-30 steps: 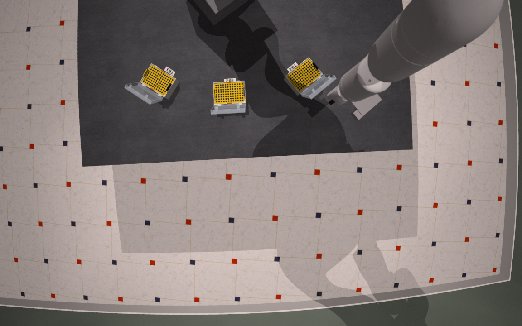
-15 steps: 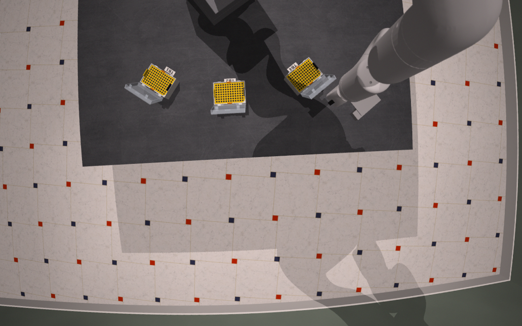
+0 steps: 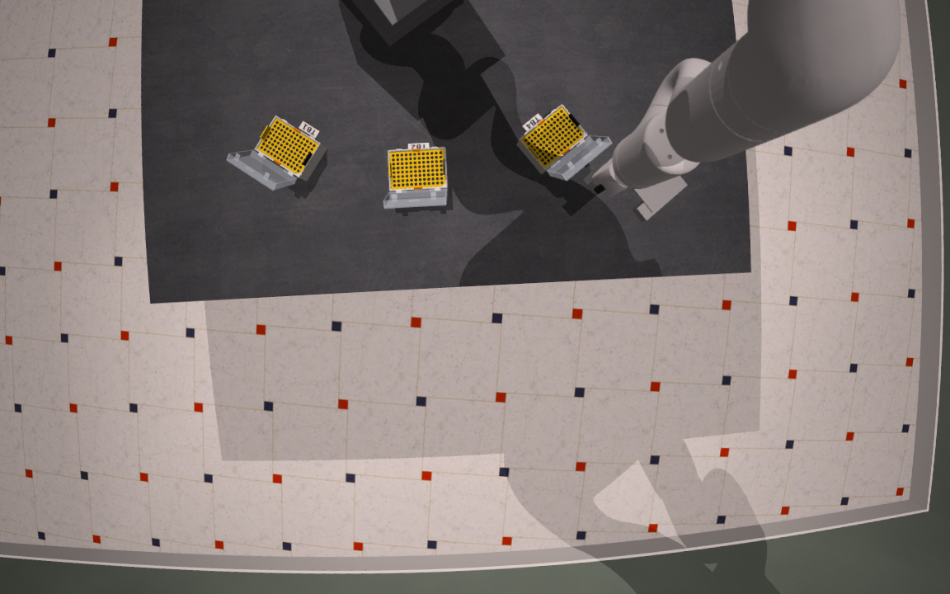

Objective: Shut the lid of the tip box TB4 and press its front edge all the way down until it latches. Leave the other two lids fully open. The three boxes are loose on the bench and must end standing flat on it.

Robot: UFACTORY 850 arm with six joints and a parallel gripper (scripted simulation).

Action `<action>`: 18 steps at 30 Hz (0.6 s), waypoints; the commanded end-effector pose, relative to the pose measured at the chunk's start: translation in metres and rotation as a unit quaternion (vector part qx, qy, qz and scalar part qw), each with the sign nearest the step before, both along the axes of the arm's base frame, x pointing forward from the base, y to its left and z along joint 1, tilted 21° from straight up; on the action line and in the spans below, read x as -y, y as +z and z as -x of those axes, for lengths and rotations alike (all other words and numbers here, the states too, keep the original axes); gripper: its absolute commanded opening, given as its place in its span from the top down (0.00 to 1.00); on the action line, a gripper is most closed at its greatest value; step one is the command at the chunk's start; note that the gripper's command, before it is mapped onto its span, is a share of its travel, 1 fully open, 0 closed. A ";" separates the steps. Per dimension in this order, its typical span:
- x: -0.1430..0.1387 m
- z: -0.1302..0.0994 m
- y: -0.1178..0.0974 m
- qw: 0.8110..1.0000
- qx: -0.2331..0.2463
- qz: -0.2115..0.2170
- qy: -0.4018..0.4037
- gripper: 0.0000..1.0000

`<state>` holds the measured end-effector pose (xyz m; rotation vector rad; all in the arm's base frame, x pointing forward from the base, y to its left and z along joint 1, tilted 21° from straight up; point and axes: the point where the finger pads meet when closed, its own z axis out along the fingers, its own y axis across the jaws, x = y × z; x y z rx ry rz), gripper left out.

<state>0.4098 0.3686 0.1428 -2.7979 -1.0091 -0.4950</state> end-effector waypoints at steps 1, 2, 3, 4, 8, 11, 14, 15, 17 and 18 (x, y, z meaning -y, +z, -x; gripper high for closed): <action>-0.002 -0.002 -0.005 1.000 0.011 0.004 -0.004 1.00; -0.002 -0.002 -0.007 1.000 0.011 0.004 -0.004 1.00; -0.002 -0.003 -0.009 1.000 0.011 0.004 -0.004 1.00; -0.003 -0.003 -0.010 1.000 0.011 0.004 -0.004 1.00; -0.004 -0.005 -0.016 1.000 0.011 0.004 -0.004 1.00; -0.005 -0.007 -0.021 1.000 0.011 0.004 -0.004 1.00; -0.006 -0.007 -0.023 1.000 0.011 0.004 -0.004 1.00; -0.006 -0.008 -0.024 1.000 0.011 0.004 -0.004 1.00; -0.007 -0.009 -0.027 1.000 0.011 0.004 -0.004 1.00; -0.007 -0.009 -0.029 1.000 0.011 0.004 -0.004 1.00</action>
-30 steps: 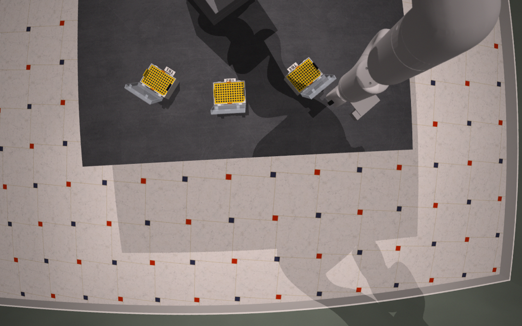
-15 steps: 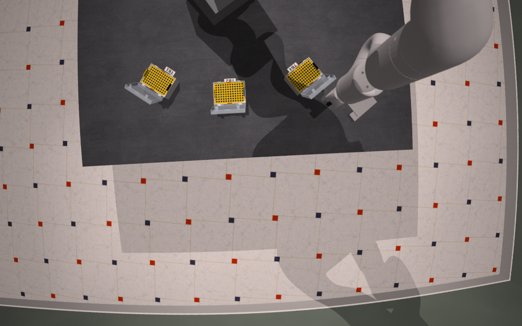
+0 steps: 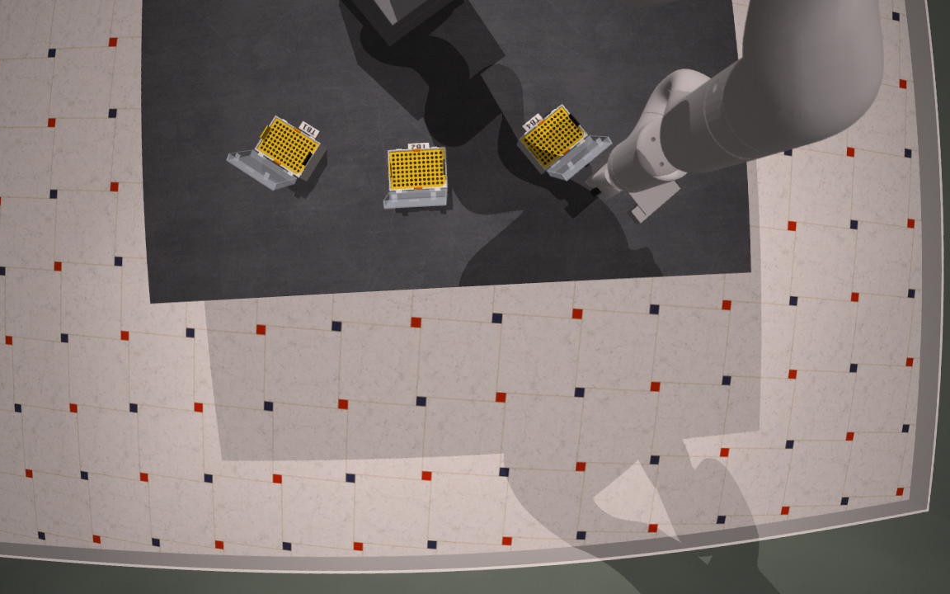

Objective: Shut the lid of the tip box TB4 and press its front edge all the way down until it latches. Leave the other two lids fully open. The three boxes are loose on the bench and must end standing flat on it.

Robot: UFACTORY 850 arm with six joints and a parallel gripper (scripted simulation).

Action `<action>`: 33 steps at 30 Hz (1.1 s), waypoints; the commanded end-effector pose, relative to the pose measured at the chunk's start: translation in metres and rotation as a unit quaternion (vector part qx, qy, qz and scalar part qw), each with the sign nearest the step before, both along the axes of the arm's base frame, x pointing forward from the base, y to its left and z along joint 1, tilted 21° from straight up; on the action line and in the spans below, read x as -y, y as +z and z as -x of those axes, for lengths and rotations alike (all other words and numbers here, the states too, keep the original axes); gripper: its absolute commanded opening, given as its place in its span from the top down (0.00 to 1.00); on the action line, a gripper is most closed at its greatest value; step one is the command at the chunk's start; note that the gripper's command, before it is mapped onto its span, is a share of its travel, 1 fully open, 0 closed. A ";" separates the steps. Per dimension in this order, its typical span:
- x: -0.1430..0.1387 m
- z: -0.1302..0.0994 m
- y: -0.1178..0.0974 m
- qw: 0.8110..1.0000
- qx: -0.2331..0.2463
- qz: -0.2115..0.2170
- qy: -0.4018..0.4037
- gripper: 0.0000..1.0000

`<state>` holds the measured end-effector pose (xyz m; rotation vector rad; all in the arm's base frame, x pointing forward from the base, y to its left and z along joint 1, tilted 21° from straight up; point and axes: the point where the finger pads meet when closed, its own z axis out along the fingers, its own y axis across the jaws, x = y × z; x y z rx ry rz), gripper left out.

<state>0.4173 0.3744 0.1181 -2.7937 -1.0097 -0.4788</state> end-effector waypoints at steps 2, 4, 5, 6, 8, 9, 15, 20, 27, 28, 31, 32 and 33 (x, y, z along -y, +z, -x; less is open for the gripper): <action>-0.002 -0.002 -0.007 1.000 0.017 0.005 -0.005 1.00; -0.002 -0.003 -0.011 1.000 0.016 0.006 -0.005 1.00; -0.002 -0.003 -0.011 1.000 0.016 0.006 -0.005 1.00; -0.002 -0.003 -0.011 1.000 0.016 0.006 -0.005 1.00; -0.002 -0.003 -0.011 1.000 0.016 0.006 -0.005 1.00; -0.002 -0.003 -0.011 1.000 0.016 0.006 -0.005 1.00; -0.002 -0.003 -0.011 1.000 0.016 0.006 -0.005 1.00; 0.000 0.000 -0.012 1.000 0.016 0.006 -0.005 1.00; 0.006 0.007 -0.014 1.000 0.016 0.006 -0.005 1.00; 0.006 0.007 -0.014 1.000 0.016 0.006 -0.005 1.00; 0.008 0.009 -0.014 1.000 0.016 0.006 -0.005 1.00; 0.008 0.010 -0.015 1.000 0.016 0.006 -0.005 1.00; 0.009 0.011 -0.015 1.000 0.016 0.006 -0.005 1.00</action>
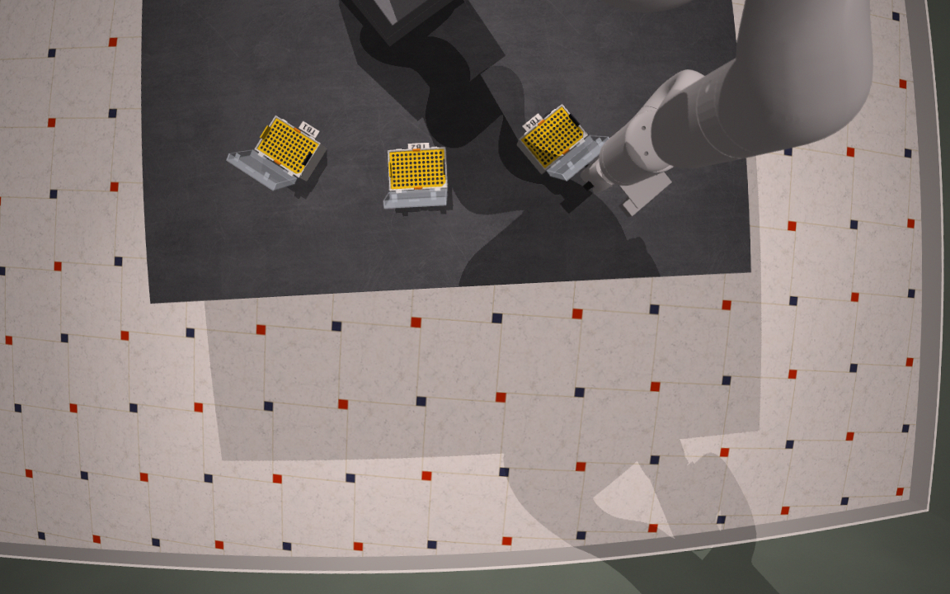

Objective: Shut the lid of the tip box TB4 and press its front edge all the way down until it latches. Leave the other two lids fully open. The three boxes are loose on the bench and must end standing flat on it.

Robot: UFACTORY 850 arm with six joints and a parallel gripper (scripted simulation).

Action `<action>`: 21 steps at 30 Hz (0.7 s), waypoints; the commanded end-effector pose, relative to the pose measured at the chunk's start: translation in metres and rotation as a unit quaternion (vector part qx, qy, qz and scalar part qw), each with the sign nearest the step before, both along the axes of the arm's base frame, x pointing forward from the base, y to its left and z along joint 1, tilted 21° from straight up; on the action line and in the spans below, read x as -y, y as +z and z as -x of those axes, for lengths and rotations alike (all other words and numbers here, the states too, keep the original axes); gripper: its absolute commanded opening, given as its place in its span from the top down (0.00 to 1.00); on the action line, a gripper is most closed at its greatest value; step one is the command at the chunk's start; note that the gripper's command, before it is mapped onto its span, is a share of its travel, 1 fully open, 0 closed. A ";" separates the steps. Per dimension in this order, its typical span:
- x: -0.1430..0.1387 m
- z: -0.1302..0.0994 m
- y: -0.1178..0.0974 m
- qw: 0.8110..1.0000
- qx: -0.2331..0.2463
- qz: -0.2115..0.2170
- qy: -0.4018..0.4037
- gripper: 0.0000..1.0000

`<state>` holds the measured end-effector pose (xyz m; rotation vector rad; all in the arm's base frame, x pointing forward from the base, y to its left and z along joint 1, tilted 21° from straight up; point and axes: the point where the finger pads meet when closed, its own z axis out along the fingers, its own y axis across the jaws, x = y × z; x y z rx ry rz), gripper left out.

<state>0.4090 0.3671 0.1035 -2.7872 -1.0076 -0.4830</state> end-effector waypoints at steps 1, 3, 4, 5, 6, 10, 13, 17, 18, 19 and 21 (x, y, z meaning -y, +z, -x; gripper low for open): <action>0.003 0.004 -0.001 1.000 0.016 0.009 -0.006 1.00; 0.004 0.006 -0.001 1.000 0.016 0.009 -0.006 1.00; 0.005 0.007 -0.002 1.000 0.016 0.009 -0.006 1.00; 0.006 0.008 -0.002 1.000 0.016 0.009 -0.006 1.00; 0.007 0.009 -0.002 1.000 0.016 0.009 -0.006 1.00; 0.010 0.013 -0.003 1.000 0.016 0.009 -0.006 1.00; 0.011 0.014 -0.004 1.000 0.016 0.009 -0.006 1.00; 0.014 0.018 -0.005 1.000 0.016 0.009 -0.006 1.00; 0.015 0.019 -0.005 1.000 0.016 0.009 -0.006 1.00; 0.016 0.020 -0.005 1.000 0.016 0.009 -0.006 1.00; 0.018 0.022 -0.006 1.000 0.016 0.009 -0.006 1.00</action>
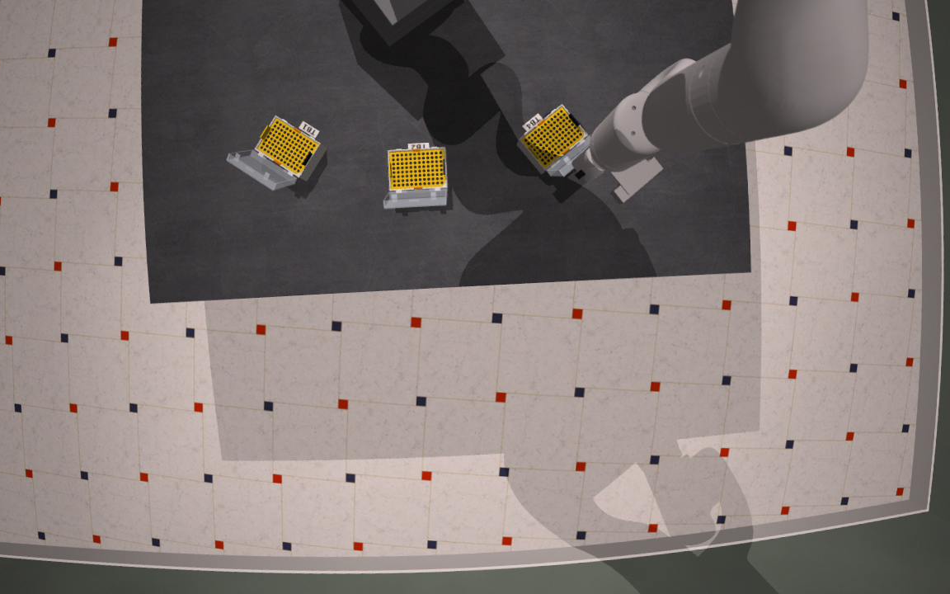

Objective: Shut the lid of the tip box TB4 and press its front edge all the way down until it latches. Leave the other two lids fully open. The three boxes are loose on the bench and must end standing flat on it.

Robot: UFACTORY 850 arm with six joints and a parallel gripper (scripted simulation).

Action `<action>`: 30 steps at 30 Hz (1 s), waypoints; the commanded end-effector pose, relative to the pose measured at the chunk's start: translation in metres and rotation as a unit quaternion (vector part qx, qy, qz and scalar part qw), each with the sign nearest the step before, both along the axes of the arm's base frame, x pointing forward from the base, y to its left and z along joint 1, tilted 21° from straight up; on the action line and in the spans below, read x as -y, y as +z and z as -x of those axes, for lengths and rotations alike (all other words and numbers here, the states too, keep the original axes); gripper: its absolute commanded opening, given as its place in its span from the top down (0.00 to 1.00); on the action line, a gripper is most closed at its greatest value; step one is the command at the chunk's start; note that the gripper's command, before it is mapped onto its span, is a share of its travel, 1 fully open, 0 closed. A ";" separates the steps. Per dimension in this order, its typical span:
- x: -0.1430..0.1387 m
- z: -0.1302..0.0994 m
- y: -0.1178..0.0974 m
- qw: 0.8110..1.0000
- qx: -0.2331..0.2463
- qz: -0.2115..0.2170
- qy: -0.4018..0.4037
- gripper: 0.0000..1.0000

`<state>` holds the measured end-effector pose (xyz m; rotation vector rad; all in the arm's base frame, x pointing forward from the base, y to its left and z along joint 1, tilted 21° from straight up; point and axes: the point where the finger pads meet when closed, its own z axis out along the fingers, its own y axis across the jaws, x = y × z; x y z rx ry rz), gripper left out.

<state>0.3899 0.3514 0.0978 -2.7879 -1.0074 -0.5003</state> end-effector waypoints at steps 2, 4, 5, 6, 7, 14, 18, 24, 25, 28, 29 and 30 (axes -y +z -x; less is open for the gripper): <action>0.004 0.005 -0.001 1.000 0.010 0.010 -0.005 1.00; 0.005 0.007 -0.001 1.000 0.010 0.010 -0.005 1.00; 0.006 0.008 -0.002 1.000 0.010 0.010 -0.005 1.00; 0.007 0.009 -0.002 1.000 0.010 0.010 -0.005 1.00; 0.008 0.010 -0.002 1.000 0.010 0.010 -0.005 1.00; 0.012 0.015 -0.004 1.000 0.010 0.010 -0.005 1.00; 0.015 0.019 -0.005 1.000 0.010 0.010 -0.005 1.00; 0.020 0.025 -0.007 1.000 0.010 0.010 -0.005 1.00; 0.020 0.025 -0.007 1.000 0.010 0.010 -0.005 1.00; 0.022 0.027 -0.007 1.000 0.010 0.010 -0.005 1.00; 0.023 0.028 -0.008 1.000 0.010 0.010 -0.005 1.00; 0.023 0.029 -0.008 1.000 0.010 0.010 -0.005 1.00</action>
